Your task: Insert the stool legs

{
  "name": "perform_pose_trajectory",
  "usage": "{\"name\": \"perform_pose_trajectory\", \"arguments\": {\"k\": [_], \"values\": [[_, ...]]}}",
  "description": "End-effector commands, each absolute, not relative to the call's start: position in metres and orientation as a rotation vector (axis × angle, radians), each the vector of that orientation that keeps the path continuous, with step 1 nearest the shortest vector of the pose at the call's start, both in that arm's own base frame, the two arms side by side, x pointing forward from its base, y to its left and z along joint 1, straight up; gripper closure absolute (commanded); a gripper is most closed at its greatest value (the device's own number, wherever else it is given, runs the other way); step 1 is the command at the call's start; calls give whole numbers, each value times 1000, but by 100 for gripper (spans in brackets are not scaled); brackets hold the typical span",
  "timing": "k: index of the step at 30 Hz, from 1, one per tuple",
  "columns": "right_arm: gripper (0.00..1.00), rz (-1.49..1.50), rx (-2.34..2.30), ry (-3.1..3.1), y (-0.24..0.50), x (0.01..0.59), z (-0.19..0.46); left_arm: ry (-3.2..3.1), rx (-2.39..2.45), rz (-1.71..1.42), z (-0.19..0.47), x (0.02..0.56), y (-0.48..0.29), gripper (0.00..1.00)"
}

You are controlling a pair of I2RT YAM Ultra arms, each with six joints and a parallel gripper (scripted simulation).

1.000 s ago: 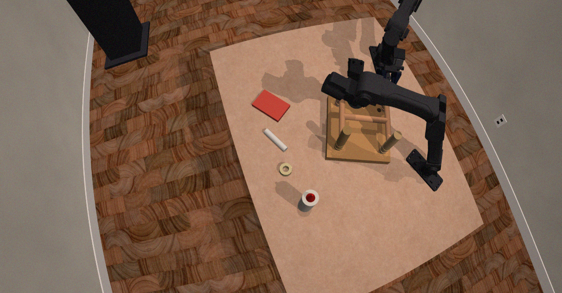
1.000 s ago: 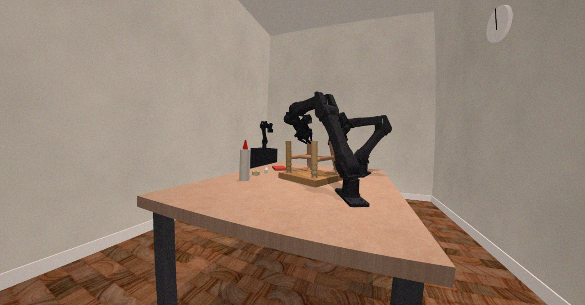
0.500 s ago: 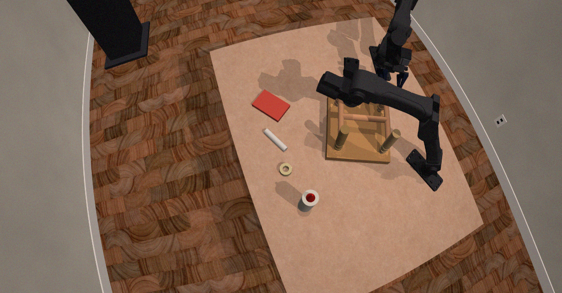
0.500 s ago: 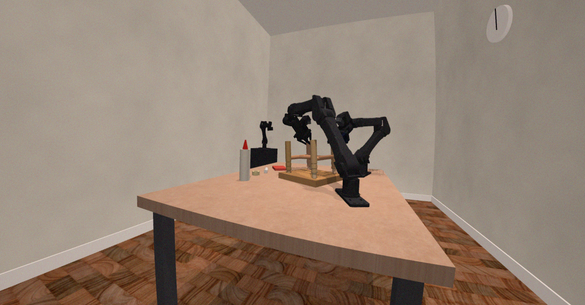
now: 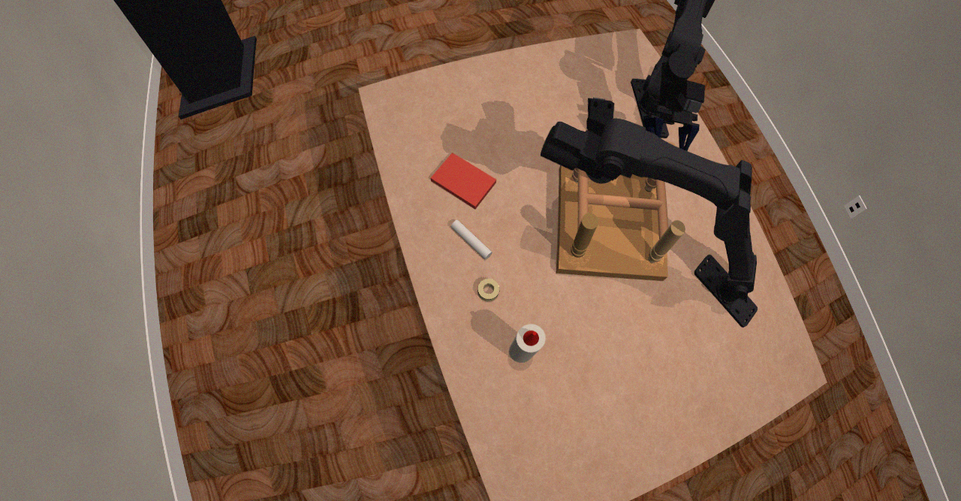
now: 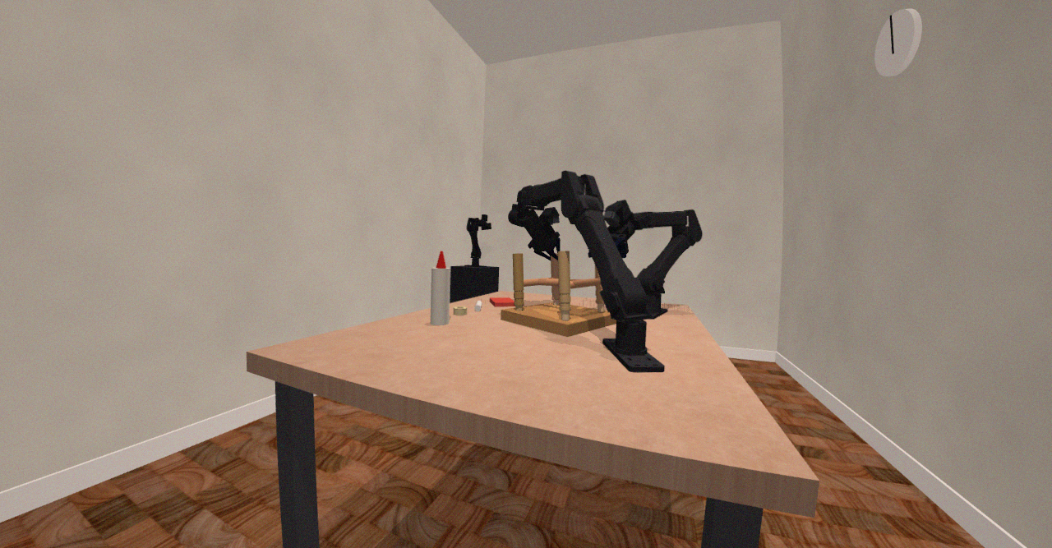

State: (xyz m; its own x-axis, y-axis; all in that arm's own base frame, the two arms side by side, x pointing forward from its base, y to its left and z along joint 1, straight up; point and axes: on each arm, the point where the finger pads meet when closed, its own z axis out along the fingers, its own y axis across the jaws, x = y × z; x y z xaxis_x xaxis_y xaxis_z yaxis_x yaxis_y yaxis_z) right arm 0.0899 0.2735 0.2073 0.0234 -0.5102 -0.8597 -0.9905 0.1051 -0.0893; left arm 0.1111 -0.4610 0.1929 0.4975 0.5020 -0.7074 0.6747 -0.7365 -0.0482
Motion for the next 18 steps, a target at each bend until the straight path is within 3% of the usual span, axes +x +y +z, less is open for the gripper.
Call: {"name": "perform_pose_trajectory", "arguments": {"k": [1, 18], "values": [[31, 778, -1476, 1547, 269, 91, 234, 1007, 2528, -1066, 187, 111, -457, 72], [31, 785, -1506, 1564, 256, 84, 247, 1007, 2528, -1066, 187, 111, -457, 72]]}}
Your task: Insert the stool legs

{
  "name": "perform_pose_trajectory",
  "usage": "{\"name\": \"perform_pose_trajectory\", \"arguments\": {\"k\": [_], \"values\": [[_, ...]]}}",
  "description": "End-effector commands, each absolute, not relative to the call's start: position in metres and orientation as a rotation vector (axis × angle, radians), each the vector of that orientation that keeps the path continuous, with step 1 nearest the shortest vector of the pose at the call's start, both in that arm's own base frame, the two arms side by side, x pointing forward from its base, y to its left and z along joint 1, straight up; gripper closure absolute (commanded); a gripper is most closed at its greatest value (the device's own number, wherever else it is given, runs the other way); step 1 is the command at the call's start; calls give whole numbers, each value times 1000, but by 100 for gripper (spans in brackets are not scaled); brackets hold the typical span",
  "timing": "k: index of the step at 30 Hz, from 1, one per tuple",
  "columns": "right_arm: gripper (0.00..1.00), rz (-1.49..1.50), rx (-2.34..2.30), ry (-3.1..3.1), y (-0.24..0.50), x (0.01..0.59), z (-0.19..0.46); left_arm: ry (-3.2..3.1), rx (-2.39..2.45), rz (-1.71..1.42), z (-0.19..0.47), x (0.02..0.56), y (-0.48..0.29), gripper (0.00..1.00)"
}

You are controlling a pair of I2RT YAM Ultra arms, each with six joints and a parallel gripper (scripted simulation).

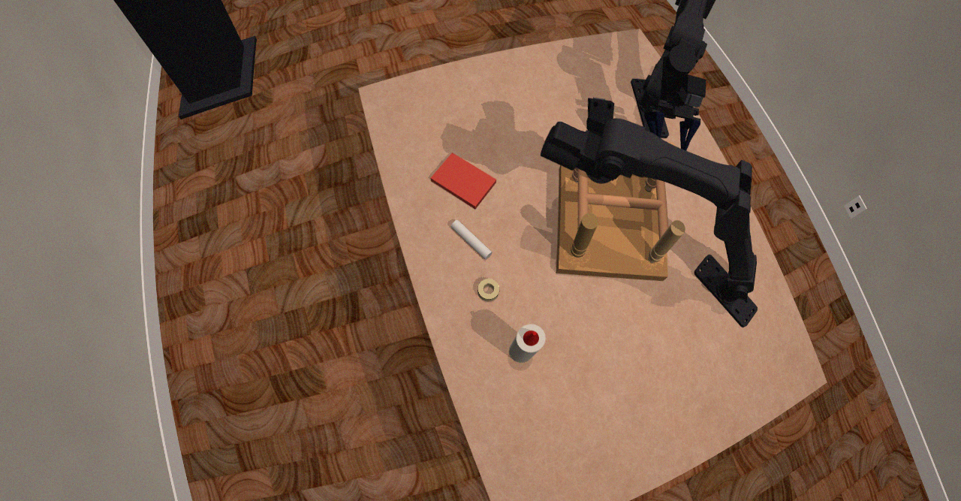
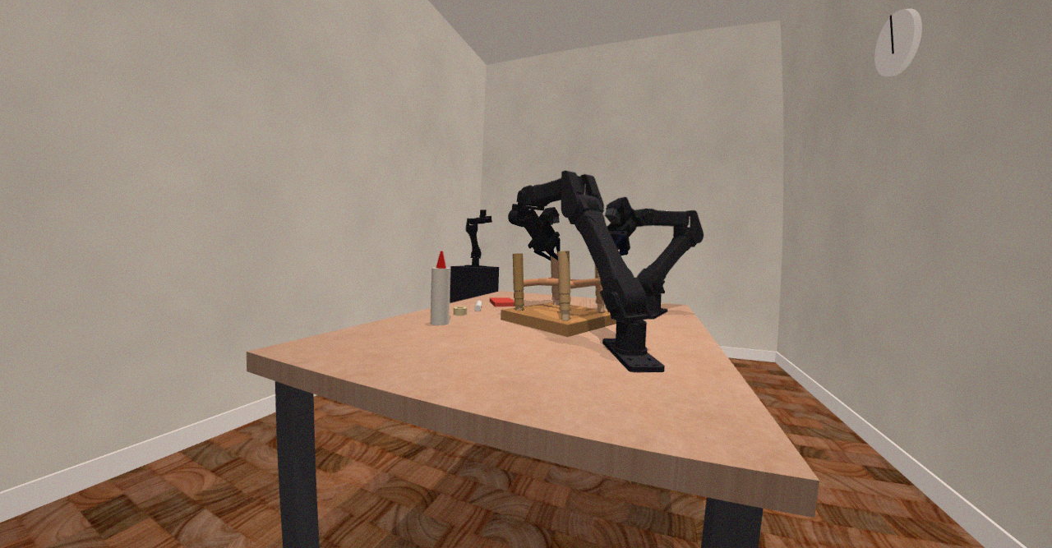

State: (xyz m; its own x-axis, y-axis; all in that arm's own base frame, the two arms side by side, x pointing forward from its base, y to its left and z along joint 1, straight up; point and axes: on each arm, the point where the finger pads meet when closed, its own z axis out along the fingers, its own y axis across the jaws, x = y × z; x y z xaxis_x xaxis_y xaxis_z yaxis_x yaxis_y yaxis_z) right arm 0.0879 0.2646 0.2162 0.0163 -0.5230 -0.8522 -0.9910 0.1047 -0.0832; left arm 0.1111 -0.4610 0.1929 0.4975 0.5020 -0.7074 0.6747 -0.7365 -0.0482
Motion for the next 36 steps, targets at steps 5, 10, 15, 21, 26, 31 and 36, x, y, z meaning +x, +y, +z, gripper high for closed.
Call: {"name": "perform_pose_trajectory", "arguments": {"k": [5, 10, 15, 21, 26, 31, 36], "values": [[31, 789, -1503, 1553, 246, 82, 268, 1007, 2528, -1066, 187, 111, -457, 72], [31, 780, -1480, 1549, 246, 86, 266, 1007, 2528, -1066, 187, 111, -457, 72], [31, 789, -1473, 1512, 249, 84, 272, 1007, 2528, -1066, 187, 111, -457, 72], [31, 788, -1476, 1525, 253, 88, 272, 1007, 2528, -1066, 187, 111, -457, 72], [31, 788, -1475, 1528, 253, 88, 272, 997, 2518, -1075, 192, 110, -457, 31], [31, 788, -1475, 1528, 253, 88, 272, 996, 2517, -1075, 193, 109, -457, 31], [31, 788, -1475, 1528, 253, 88, 272, 996, 2517, -1075, 193, 109, -457, 31]]}}
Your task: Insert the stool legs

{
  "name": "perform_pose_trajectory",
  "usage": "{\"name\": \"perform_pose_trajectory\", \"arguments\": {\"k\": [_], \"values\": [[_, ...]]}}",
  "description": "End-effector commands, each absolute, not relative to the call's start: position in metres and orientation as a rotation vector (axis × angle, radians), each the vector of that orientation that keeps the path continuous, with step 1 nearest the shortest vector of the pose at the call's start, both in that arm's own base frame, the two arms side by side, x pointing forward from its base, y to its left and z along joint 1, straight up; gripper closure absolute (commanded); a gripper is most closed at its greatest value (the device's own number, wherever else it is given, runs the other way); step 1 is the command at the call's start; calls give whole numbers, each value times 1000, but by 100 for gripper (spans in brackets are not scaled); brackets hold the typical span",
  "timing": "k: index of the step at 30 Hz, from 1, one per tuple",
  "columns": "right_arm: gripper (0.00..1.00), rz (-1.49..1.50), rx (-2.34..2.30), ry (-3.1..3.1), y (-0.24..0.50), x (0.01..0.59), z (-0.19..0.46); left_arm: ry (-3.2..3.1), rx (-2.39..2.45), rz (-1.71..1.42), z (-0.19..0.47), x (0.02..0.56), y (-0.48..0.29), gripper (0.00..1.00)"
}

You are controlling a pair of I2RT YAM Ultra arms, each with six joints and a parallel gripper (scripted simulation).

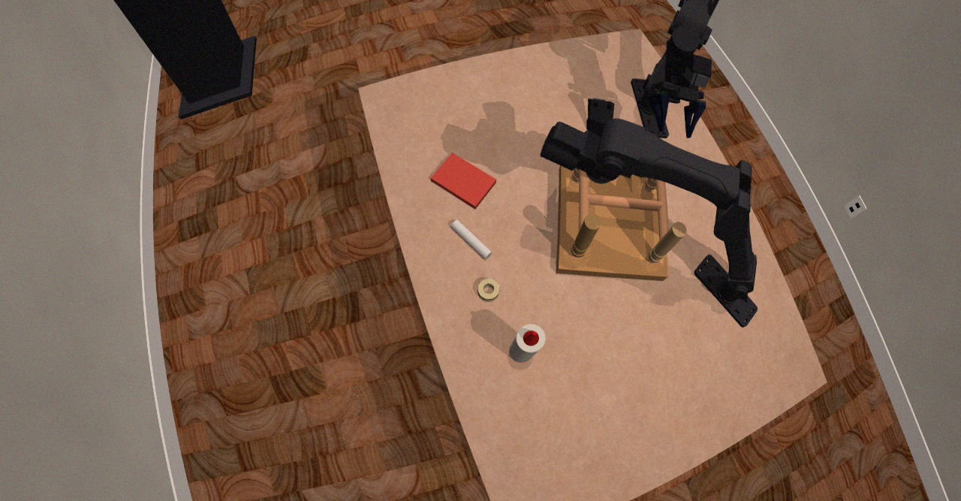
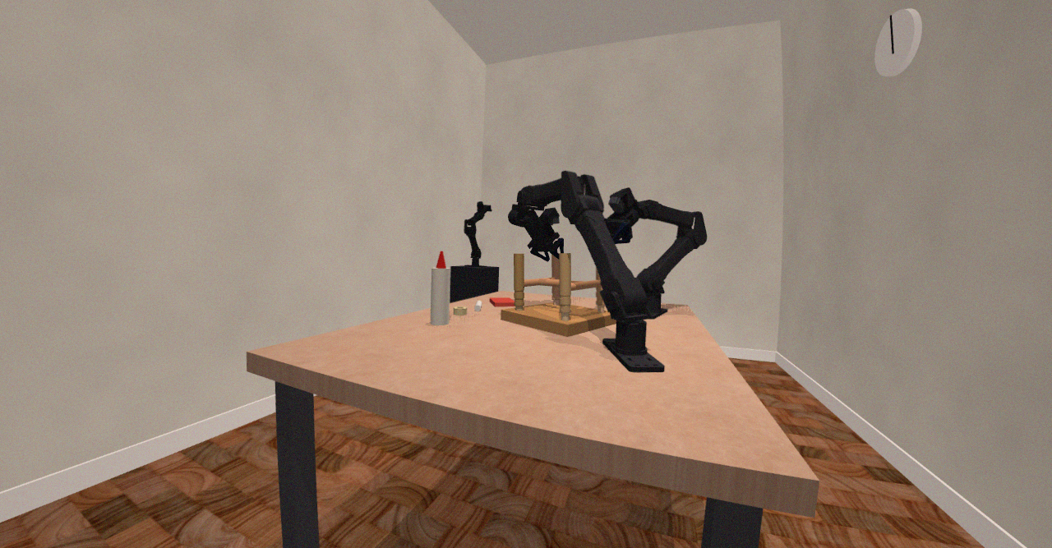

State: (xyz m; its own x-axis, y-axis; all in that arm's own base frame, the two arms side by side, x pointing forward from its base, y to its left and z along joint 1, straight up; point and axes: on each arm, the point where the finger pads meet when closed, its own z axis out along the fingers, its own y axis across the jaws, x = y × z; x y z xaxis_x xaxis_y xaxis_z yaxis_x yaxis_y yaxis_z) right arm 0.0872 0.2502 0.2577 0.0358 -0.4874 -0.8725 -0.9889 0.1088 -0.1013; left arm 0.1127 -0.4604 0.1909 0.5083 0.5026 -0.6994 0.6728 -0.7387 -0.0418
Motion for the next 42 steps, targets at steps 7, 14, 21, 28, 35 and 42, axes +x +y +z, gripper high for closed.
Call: {"name": "perform_pose_trajectory", "arguments": {"k": [7, 14, 21, 28, 35, 42], "values": [[31, 788, -1475, 1528, 253, 88, 272, 995, 2506, -1070, 200, 119, -456, 31], [31, 788, -1475, 1528, 253, 88, 272, 958, 2515, -1071, 205, 109, -460, 31], [31, 788, -1475, 1528, 253, 88, 272, 977, 2511, -1078, 221, 130, -443, 31], [31, 788, -1475, 1528, 253, 88, 272, 956, 2451, -1040, 248, 139, -438, 31], [31, 746, -1395, 1551, 256, 109, 284, 1075, 2395, -956, 242, 166, -432, 100], [31, 671, -1221, 1584, 252, 150, 302, 1285, 2188, -772, 257, 226, -414, 100]]}}
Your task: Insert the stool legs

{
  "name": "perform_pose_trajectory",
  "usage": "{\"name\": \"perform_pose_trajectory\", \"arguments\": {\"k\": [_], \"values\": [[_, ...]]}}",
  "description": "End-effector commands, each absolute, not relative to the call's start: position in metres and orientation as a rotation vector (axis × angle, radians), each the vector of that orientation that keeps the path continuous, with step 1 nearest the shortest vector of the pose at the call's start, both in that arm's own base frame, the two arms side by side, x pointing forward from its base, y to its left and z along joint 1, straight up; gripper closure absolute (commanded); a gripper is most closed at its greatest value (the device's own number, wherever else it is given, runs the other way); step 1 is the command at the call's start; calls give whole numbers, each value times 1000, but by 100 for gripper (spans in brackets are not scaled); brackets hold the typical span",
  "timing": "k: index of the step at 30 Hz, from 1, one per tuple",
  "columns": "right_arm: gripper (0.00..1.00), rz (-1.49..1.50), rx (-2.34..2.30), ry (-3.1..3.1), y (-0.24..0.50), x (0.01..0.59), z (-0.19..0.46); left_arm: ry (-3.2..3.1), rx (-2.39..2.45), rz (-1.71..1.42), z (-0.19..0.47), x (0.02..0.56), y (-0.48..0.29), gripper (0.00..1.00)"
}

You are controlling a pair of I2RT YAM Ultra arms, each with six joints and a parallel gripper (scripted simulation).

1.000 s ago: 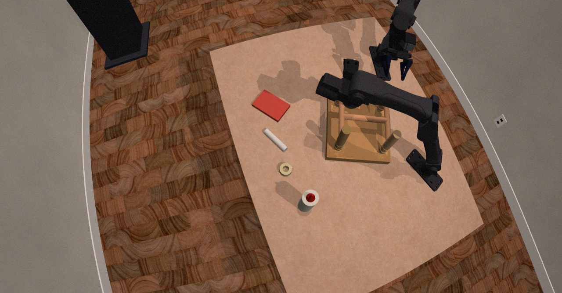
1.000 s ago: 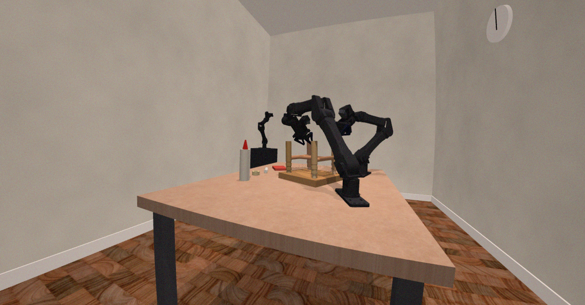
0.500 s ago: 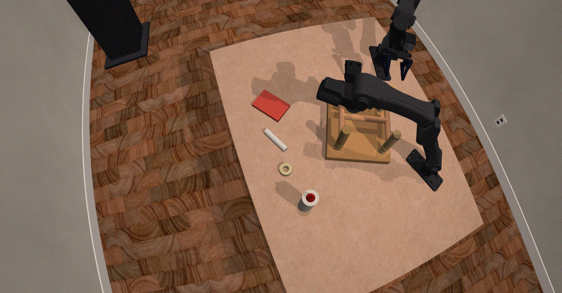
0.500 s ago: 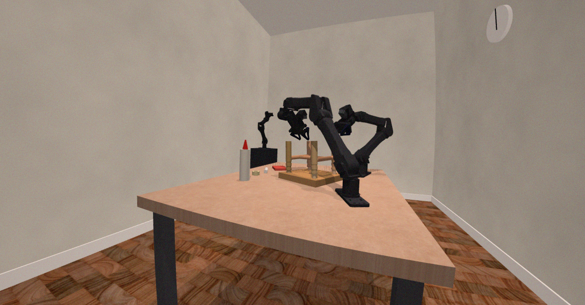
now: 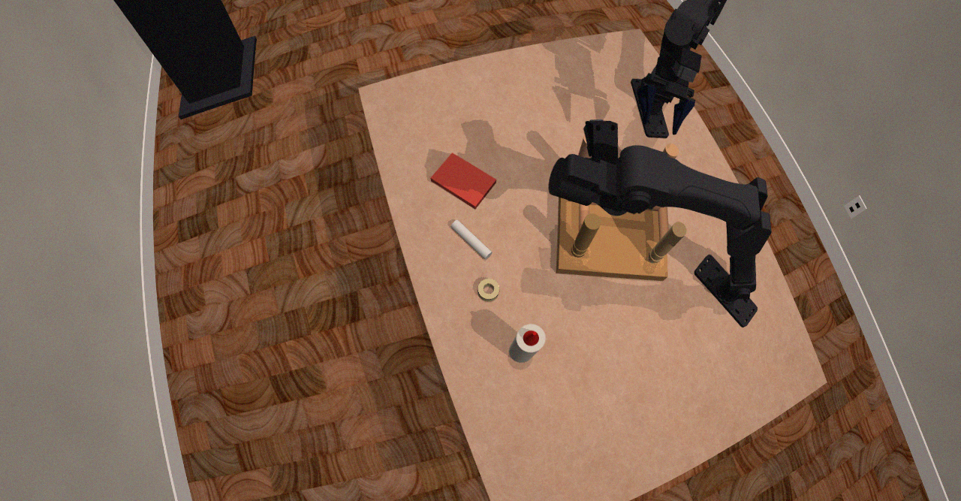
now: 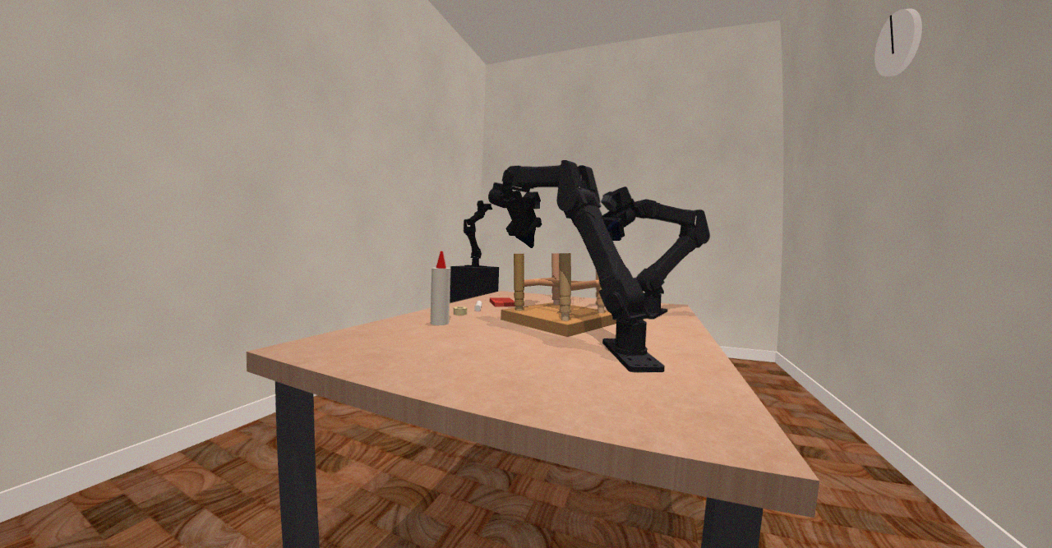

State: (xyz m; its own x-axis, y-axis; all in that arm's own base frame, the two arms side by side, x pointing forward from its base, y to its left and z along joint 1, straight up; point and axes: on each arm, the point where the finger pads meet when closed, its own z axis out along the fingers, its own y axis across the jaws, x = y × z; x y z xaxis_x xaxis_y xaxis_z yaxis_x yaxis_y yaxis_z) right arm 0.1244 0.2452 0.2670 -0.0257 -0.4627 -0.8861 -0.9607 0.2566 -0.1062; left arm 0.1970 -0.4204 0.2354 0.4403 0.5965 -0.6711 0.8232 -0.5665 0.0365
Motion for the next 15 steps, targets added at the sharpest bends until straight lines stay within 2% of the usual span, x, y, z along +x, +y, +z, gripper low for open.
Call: {"name": "perform_pose_trajectory", "arguments": {"k": [1, 5, 6, 15], "values": [[31, 656, -1186, 1589, 251, 159, 306, 1324, 2141, -738, 261, 238, -410, 100], [31, 627, -1122, 1602, 246, 175, 313, 1394, 2057, -685, 265, 257, -401, 100], [100, 614, -1098, 1606, 245, 182, 316, 1428, 2013, -659, 268, 267, -394, 100], [100, 479, -825, 1634, 214, 248, 345, 1656, 1584, -448, 301, 342, -326, 100]]}}
